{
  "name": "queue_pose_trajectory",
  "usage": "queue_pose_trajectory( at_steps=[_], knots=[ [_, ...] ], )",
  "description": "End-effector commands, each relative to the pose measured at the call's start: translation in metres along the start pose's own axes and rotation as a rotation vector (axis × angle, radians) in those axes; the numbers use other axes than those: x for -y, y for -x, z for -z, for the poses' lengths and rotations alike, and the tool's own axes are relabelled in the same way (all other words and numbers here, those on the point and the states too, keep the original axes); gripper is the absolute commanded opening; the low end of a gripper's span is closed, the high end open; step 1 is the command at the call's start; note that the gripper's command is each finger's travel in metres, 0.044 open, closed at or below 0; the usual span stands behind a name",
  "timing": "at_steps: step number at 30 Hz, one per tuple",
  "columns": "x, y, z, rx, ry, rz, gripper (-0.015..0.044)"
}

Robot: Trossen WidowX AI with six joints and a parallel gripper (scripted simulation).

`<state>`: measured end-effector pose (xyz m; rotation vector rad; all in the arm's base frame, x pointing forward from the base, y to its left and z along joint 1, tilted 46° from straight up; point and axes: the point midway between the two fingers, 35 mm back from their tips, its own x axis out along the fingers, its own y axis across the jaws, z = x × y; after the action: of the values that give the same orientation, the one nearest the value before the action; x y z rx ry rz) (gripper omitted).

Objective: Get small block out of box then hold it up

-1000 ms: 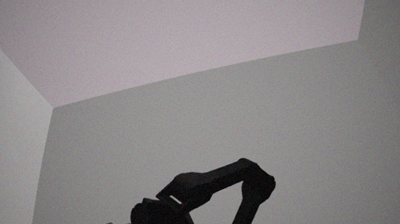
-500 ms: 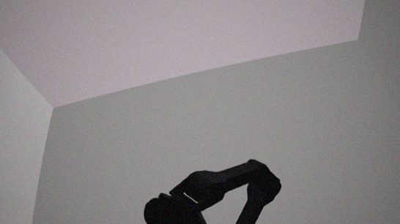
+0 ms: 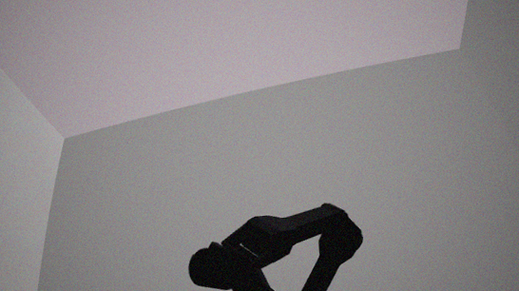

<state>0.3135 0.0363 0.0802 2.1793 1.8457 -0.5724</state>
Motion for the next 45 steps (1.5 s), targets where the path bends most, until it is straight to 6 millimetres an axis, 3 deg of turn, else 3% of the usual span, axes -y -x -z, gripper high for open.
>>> queue_pose_trajectory(
  at_steps=[1,9,15,40,45],
  knots=[
    [0.001,-0.007,0.008,-0.016,0.017,0.013,0.0400],
    [0.002,-0.002,-0.006,-0.015,0.017,0.013,0.0400],
    [0.002,-0.002,-0.005,-0.015,0.017,0.013,0.0400],
    [0.003,-0.020,0.050,-0.017,0.017,0.013,0.0400],
    [0.003,-0.021,0.052,-0.017,0.017,0.013,0.0400]
  ],
)
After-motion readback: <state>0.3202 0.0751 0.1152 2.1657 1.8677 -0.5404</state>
